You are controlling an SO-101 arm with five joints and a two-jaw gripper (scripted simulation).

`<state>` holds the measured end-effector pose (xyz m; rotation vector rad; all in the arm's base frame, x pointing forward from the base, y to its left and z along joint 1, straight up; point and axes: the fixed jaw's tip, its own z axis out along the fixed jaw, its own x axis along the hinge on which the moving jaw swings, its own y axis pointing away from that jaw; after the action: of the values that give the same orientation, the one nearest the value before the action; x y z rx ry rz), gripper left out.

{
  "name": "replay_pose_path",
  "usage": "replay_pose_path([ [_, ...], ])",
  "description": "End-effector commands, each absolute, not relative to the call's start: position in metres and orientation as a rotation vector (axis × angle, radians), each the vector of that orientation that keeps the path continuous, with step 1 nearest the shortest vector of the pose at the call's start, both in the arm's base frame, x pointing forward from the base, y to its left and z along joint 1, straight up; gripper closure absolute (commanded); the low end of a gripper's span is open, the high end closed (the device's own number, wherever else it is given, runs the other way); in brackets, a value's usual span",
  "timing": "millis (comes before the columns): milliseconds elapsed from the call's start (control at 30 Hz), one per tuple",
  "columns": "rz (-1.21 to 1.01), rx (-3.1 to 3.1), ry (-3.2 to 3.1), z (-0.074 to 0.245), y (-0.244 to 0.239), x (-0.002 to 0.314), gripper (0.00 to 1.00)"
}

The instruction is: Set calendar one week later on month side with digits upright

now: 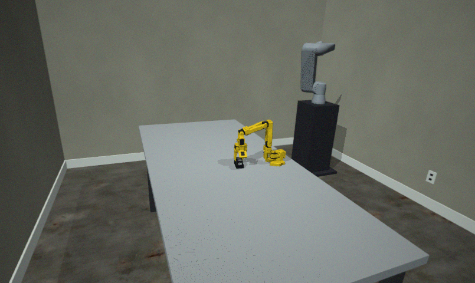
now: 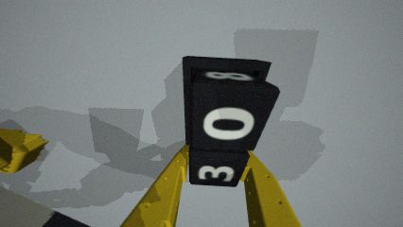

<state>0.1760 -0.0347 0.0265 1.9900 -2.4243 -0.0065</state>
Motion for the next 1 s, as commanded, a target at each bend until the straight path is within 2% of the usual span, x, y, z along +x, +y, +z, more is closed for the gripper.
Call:
replay_pose_path([
  [0, 0.039, 1.992, -2.456, 0.032, -0.037, 0.183, 1.0],
  [967, 0.039, 1.992, -2.456, 0.083, -0.036, 0.18, 1.0],
])
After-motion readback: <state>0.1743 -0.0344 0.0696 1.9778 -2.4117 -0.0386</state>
